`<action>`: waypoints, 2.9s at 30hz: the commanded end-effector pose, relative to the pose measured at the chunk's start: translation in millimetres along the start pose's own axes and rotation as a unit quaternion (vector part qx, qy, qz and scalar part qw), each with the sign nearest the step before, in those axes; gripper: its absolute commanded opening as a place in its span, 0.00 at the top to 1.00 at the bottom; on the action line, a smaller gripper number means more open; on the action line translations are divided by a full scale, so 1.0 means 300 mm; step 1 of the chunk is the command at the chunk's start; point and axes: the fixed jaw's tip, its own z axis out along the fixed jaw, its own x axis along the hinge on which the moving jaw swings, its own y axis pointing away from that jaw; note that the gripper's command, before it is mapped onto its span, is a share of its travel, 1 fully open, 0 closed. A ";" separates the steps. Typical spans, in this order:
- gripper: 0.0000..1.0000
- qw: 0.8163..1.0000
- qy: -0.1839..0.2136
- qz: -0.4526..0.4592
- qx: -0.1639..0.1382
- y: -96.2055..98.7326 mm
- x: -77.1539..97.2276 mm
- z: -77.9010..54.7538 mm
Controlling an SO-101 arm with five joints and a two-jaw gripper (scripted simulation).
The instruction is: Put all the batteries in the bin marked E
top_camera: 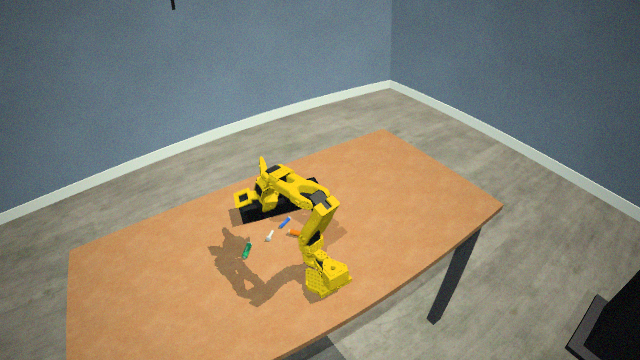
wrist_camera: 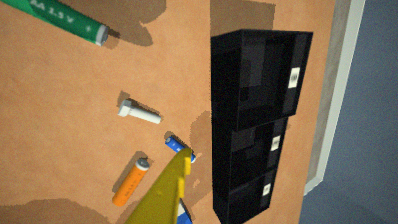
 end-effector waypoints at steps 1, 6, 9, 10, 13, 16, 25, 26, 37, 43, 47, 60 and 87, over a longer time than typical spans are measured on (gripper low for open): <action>0.00 0.999 -0.005 0.051 0.018 -0.034 -0.002 -0.044; 0.00 0.987 0.017 0.160 0.000 -0.023 0.030 -0.065; 0.00 0.973 0.031 0.227 -0.010 -0.016 0.048 -0.078; 0.00 0.968 0.036 0.248 -0.013 -0.013 0.054 -0.083; 0.00 0.948 0.051 0.312 -0.021 -0.005 0.072 -0.097; 0.00 0.934 0.061 0.352 -0.025 0.000 0.083 -0.107; 0.00 0.868 0.097 0.486 -0.035 0.021 0.119 -0.142; 0.00 0.860 0.101 0.499 -0.036 0.023 0.123 -0.145; 0.00 0.805 0.126 0.579 -0.038 0.038 0.145 -0.170; 0.00 0.789 0.132 0.599 -0.038 0.042 0.150 -0.176; 0.00 0.787 0.133 0.602 -0.038 0.043 0.151 -0.177; 0.00 0.786 0.108 0.608 -0.015 0.014 0.145 -0.201; 0.00 0.773 0.070 0.629 0.047 -0.154 0.193 -0.164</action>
